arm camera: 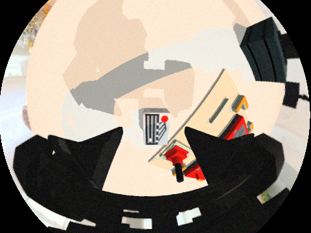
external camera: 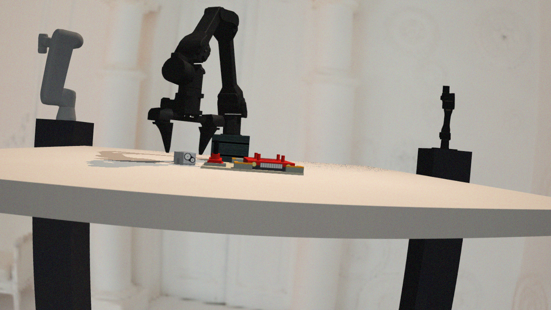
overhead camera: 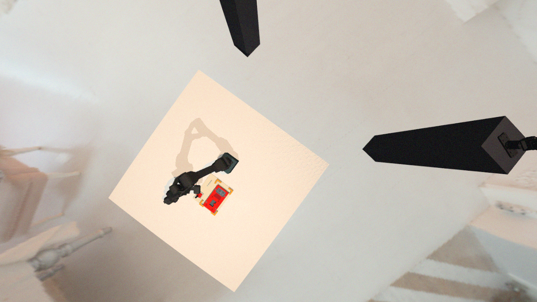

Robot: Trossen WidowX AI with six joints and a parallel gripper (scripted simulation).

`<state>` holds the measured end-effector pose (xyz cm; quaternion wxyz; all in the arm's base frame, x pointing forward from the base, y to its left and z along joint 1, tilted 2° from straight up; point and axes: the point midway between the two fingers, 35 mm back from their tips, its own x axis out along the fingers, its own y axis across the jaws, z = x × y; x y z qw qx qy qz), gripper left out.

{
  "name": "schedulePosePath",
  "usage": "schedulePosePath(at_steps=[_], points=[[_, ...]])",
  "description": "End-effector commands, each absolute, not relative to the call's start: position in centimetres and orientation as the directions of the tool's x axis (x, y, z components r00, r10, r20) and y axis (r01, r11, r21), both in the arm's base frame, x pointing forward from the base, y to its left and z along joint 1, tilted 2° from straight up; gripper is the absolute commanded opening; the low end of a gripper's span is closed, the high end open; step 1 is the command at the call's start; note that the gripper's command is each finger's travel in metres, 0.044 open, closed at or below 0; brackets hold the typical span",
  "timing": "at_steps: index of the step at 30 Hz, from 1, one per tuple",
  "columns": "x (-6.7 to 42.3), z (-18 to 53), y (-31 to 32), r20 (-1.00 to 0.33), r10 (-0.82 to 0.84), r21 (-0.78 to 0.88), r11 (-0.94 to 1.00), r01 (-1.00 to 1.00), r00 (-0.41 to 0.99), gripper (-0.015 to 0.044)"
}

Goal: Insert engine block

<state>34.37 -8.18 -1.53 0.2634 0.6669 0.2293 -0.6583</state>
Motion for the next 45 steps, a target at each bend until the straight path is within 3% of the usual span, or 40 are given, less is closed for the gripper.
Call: schedulePosePath(at_steps=[1, 12, 19, 23, 45], points=[[34.1, -2.3, -8.1, -0.999, -0.035, 0.038, -0.754, 0.656, 0.017, 0.0440], [34.1, -2.3, -8.1, -0.999, -0.035, 0.038, -0.754, 0.656, 0.017, 0.0151], [34.1, -2.3, -8.1, -0.999, -0.035, 0.038, -0.754, 0.656, 0.017, 0.0105], [34.2, -1.8, -8.1, -0.999, -0.035, 0.038, -0.754, 0.656, 0.017, 0.0000], [34.7, 5.0, -8.0, -0.999, -0.035, 0.039, -0.754, 0.656, 0.018, 0.0000]])
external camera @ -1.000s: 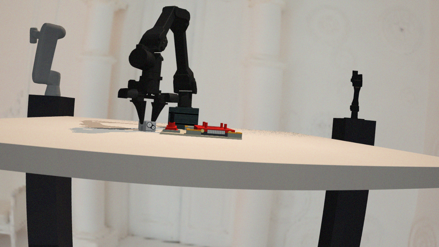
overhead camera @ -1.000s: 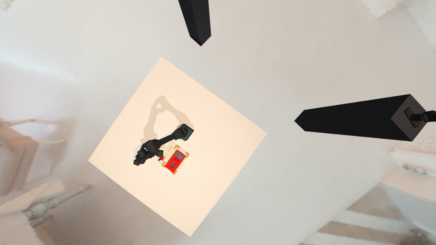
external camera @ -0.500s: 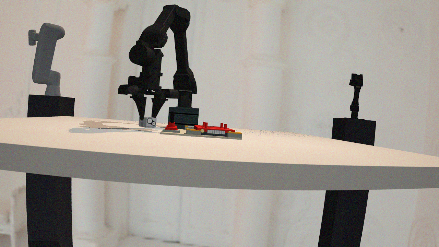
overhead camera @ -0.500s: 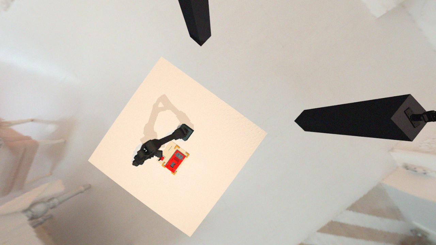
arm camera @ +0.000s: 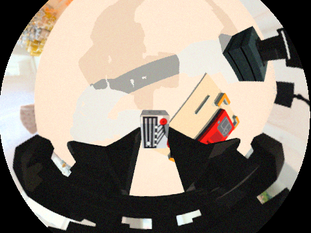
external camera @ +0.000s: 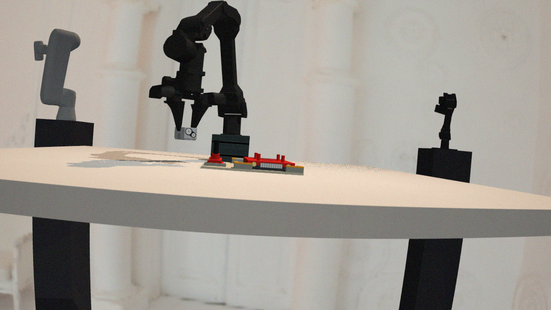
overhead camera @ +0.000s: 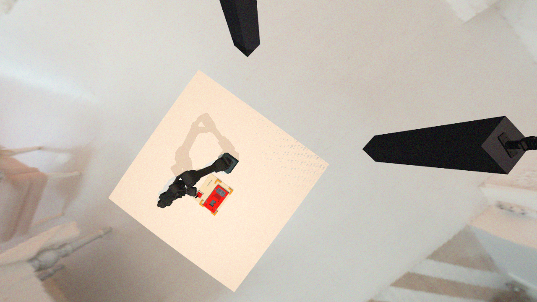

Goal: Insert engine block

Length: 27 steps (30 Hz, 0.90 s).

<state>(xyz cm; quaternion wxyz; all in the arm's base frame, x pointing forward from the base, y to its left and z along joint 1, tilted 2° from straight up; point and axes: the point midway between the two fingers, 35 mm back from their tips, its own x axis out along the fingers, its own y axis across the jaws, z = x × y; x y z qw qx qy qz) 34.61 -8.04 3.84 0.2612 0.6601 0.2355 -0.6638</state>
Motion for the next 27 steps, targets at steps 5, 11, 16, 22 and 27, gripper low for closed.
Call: schedulePosePath(at_steps=[5, 11, 16, 22, 27], points=[[34.6, 6.6, -7.9, -0.999, -0.035, 0.038, -0.754, 0.656, 0.018, 0.0000], [34.4, 8.5, -7.8, -0.999, -0.035, 0.038, -0.754, 0.656, 0.018, 0.0000], [34.1, 10.0, -7.7, -0.999, -0.035, 0.038, -0.754, 0.656, 0.018, 0.0000], [34.2, 10.0, -7.0, -0.999, -0.034, 0.037, -0.694, 0.719, 0.018, 0.0000], [34.6, 9.4, -5.6, -0.999, -0.033, 0.034, -0.560, 0.828, 0.018, 0.0000]])
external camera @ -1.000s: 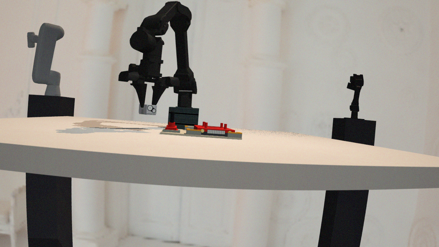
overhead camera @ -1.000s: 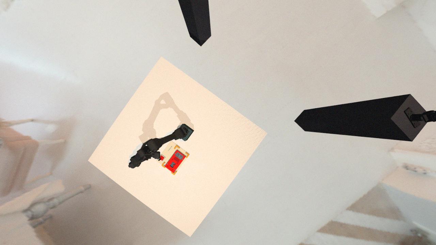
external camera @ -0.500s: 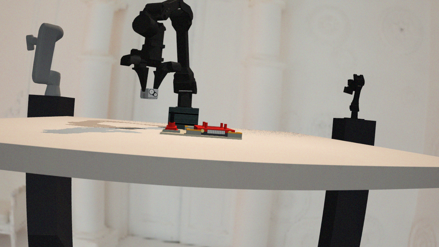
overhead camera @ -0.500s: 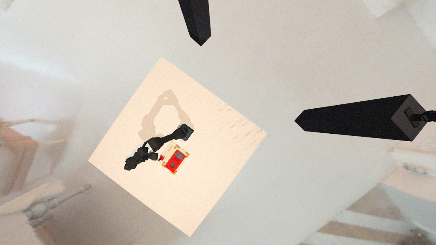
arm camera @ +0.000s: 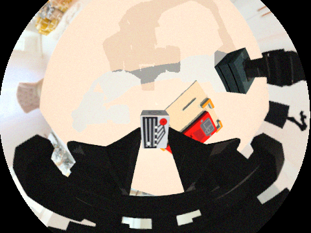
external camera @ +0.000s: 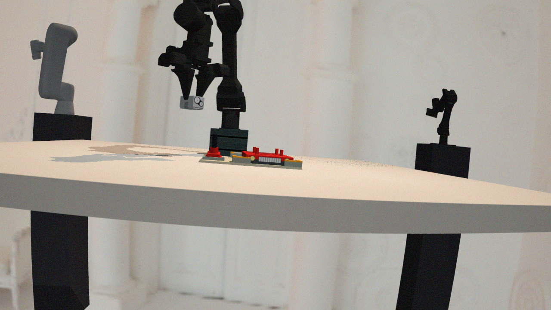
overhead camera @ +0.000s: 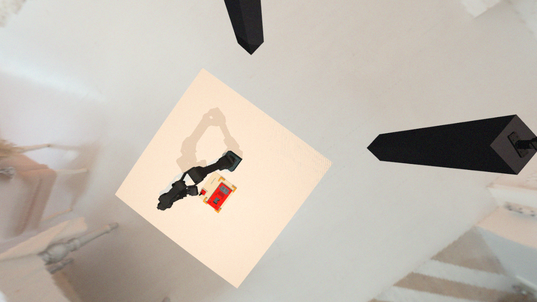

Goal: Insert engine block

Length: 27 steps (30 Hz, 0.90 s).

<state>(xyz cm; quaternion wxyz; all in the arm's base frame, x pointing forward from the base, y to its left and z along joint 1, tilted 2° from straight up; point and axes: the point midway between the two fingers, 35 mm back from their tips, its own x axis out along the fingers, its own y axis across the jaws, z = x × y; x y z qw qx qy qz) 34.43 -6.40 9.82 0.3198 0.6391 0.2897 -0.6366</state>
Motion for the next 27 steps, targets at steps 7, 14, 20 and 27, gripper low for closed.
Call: schedulePosePath(at_steps=[7, 14, 20, 27], points=[[35.0, 8.6, -3.7, -0.999, -0.031, 0.028, -0.344, 0.939, 0.019, 0.0000], [35.2, 7.8, -1.7, -0.999, -0.028, 0.022, -0.108, 0.994, 0.019, 0.0000], [35.4, 7.1, 0.0, -0.999, -0.026, 0.017, 0.100, 0.995, 0.020, 0.0000], [35.4, 6.3, 2.0, -1.000, -0.024, 0.010, 0.336, 0.942, 0.020, 0.0000]])
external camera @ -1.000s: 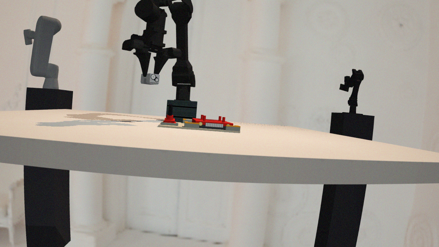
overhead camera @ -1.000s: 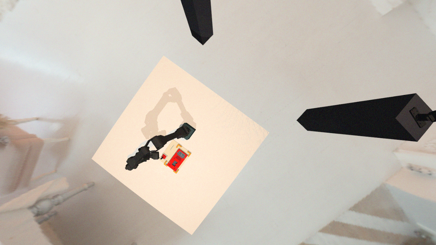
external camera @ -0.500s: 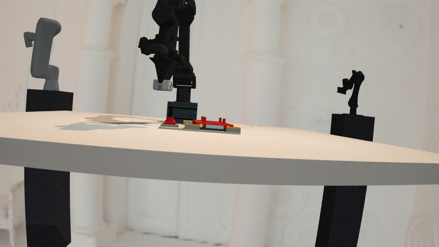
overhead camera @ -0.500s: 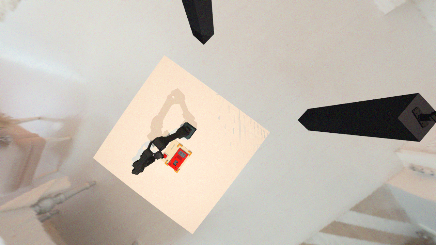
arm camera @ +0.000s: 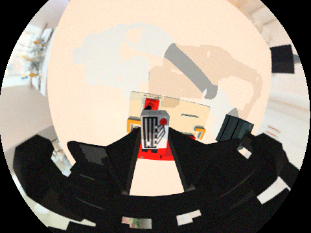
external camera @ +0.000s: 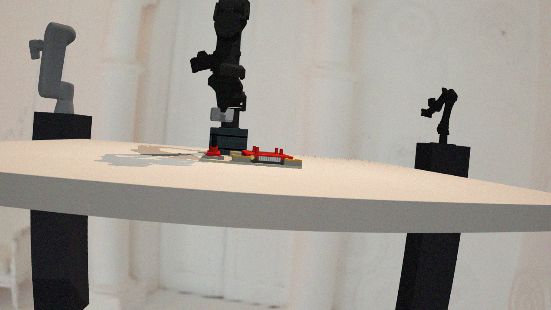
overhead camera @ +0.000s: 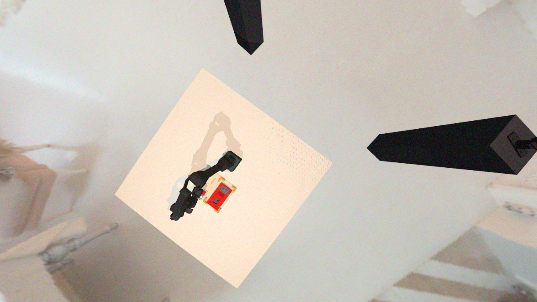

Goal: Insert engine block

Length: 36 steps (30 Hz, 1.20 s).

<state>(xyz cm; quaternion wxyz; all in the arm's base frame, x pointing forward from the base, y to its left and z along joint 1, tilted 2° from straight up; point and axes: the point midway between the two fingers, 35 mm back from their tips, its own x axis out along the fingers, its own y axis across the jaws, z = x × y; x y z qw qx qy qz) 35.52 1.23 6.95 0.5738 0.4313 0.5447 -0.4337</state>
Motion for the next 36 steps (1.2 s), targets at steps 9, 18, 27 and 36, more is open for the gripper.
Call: schedulePosePath(at_steps=[9, 18, 27, 36], points=[[35.3, 5.3, 4.6, -1.000, -0.022, 0.002, 0.610, 0.793, 0.019, 0.0000], [34.9, 4.2, 7.2, -1.000, -0.019, -0.005, 0.824, 0.567, 0.019, 0.0000], [34.4, 3.2, 9.6, -1.000, -0.017, -0.011, 0.958, 0.286, 0.018, 0.0000], [33.7, 2.2, 11.8, -1.000, -0.015, -0.016, 1.000, -0.022, 0.017, 0.0000]])
